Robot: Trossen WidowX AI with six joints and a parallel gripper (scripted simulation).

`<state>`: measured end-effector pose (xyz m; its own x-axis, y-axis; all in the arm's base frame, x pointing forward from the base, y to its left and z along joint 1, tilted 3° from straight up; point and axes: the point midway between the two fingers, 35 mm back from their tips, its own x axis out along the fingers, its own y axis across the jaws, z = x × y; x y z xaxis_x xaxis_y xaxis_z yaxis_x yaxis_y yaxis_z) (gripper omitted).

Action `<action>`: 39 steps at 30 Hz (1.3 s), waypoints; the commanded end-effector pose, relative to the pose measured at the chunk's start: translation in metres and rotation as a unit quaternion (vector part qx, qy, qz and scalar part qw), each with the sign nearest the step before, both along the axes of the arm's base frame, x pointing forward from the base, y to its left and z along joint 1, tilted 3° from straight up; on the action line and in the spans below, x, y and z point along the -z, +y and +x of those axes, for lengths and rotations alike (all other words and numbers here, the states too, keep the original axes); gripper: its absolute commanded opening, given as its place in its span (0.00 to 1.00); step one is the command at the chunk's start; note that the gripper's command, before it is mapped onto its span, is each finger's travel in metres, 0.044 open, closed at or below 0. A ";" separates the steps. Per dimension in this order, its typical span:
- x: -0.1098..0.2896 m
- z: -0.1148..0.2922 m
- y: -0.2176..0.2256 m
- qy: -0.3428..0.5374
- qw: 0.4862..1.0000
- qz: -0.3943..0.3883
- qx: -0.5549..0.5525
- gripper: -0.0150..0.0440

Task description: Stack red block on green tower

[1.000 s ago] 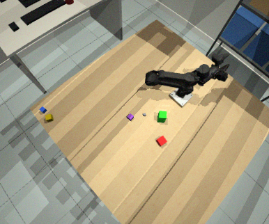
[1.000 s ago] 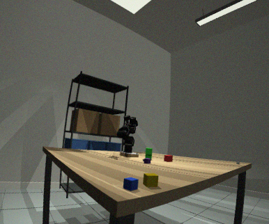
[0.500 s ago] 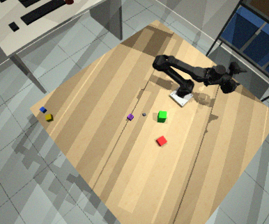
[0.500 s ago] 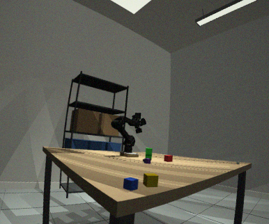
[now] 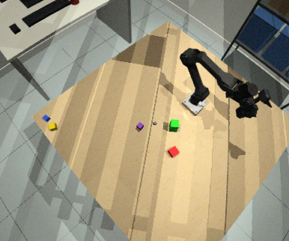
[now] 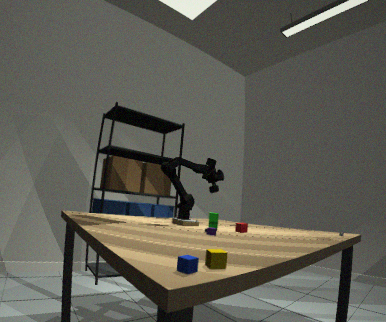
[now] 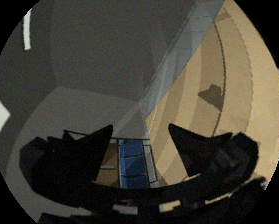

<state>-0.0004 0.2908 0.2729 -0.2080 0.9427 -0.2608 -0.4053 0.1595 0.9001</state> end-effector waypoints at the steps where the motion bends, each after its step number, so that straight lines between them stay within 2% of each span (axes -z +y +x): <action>1: 0.005 0.043 0.011 -0.017 0.996 -0.050 0.067 1.00; 10: 0.025 0.130 0.010 -0.030 0.969 -0.162 0.185 1.00; 18: 0.046 0.205 -0.016 -0.024 0.925 -0.264 0.271 1.00; 29: 0.077 0.290 -0.086 0.015 0.847 -0.397 0.354 1.00; 39: 0.104 0.341 -0.172 0.082 0.765 -0.504 0.392 1.00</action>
<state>0.3250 0.1514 0.1764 0.2563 0.2085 -0.9438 0.2111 0.9408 0.2652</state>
